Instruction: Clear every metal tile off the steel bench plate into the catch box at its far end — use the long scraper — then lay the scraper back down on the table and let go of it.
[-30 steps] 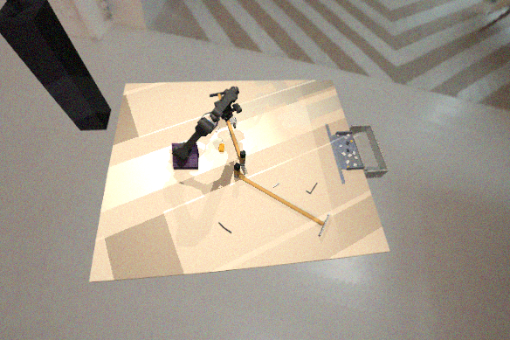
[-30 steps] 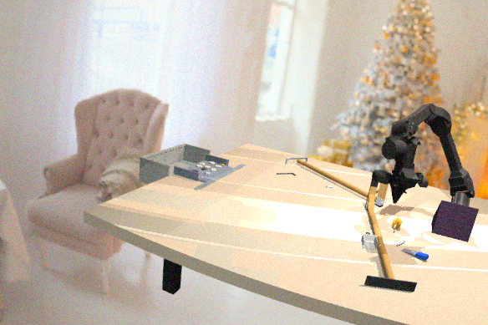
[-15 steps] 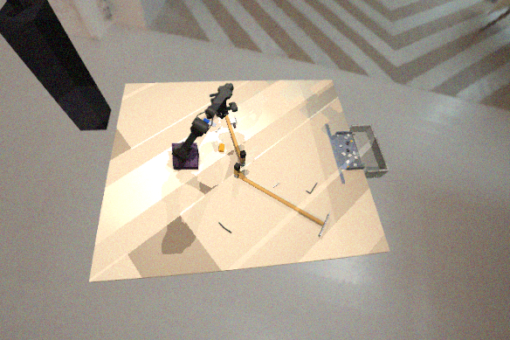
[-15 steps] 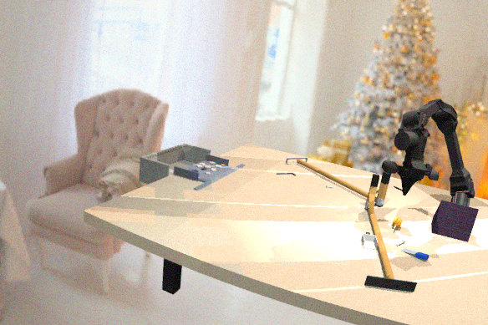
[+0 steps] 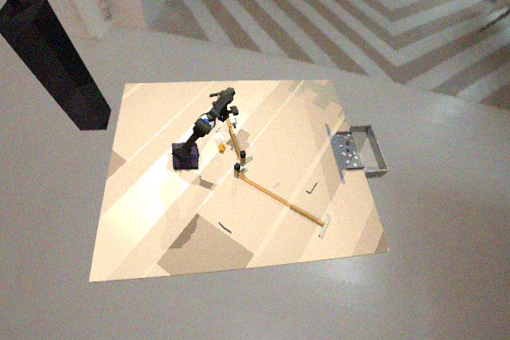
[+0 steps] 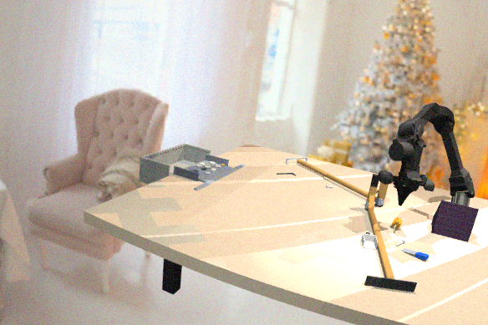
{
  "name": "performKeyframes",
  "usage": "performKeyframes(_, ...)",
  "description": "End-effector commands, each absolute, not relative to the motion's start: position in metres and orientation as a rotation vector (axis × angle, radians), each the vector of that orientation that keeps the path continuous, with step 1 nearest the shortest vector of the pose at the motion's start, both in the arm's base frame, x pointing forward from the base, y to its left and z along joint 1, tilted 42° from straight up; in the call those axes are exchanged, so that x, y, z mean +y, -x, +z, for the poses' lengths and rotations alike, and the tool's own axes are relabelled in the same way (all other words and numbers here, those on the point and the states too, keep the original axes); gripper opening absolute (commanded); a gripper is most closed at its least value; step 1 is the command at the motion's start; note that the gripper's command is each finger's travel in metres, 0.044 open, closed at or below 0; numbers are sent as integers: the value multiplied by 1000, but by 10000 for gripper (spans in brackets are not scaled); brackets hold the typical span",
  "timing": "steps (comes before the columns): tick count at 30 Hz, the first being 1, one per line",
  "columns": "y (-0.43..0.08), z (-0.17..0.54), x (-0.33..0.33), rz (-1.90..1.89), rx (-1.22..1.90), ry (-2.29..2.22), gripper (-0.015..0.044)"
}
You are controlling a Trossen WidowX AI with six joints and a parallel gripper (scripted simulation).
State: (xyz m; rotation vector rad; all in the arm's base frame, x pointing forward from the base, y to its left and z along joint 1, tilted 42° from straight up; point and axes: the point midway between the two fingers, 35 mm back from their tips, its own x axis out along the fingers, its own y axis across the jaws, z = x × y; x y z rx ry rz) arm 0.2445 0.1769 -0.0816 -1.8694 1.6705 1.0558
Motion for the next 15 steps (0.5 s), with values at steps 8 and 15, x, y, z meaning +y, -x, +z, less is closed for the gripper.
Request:
performKeyframes(8,-245,-105,157,1045,1683,1871,0)
performKeyframes(15,-245,-119,145,1036,1685,1866,0)
